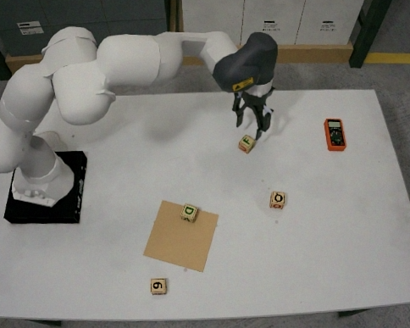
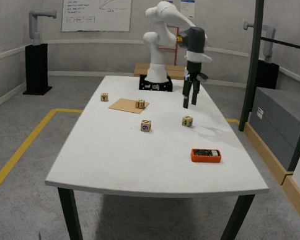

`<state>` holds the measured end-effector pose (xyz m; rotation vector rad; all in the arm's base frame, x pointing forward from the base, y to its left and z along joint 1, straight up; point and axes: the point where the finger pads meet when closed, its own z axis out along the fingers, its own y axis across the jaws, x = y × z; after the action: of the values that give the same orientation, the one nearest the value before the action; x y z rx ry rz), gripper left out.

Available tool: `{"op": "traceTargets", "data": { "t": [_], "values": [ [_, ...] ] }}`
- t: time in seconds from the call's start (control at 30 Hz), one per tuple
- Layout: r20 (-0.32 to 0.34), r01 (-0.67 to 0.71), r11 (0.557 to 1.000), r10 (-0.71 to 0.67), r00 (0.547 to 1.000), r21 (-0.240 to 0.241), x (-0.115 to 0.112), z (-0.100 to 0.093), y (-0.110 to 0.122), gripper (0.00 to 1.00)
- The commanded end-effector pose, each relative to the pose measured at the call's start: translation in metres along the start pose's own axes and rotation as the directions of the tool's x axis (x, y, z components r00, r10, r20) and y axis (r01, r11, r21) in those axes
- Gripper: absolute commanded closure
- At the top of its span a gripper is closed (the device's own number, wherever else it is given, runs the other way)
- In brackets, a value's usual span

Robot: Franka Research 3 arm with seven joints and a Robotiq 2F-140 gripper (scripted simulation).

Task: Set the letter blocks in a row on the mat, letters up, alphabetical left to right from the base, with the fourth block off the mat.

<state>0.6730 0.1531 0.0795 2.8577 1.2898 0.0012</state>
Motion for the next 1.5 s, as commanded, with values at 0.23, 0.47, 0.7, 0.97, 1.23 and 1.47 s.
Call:
{"op": "traceTargets", "data": {
  "t": [0.23,0.47,0.7,0.97,1.23,1.47],
  "values": [
    [0.0,0.006,1.0,-0.006,1.0,-0.001,0.0,0.006,0.001,0.45],
    [0.0,0.006,1.0,-0.006,1.0,-0.001,0.0,0.015,0.001,0.45],
    [0.0,0.006,1.0,-0.006,1.0,-0.001,0.0,0.023,0.001,0.45],
    [0.0,0.006,1.0,-0.006,1.0,-0.001,0.0,0.035,0.001,0.45],
    [0.0,0.006,1.0,-0.006,1.0,-0.001,0.0,0.044,0.001,0.45],
    [0.0,0.006,1.0,-0.006,1.0,-0.001,0.0,0.049,0.001,0.45]
  ]
}}
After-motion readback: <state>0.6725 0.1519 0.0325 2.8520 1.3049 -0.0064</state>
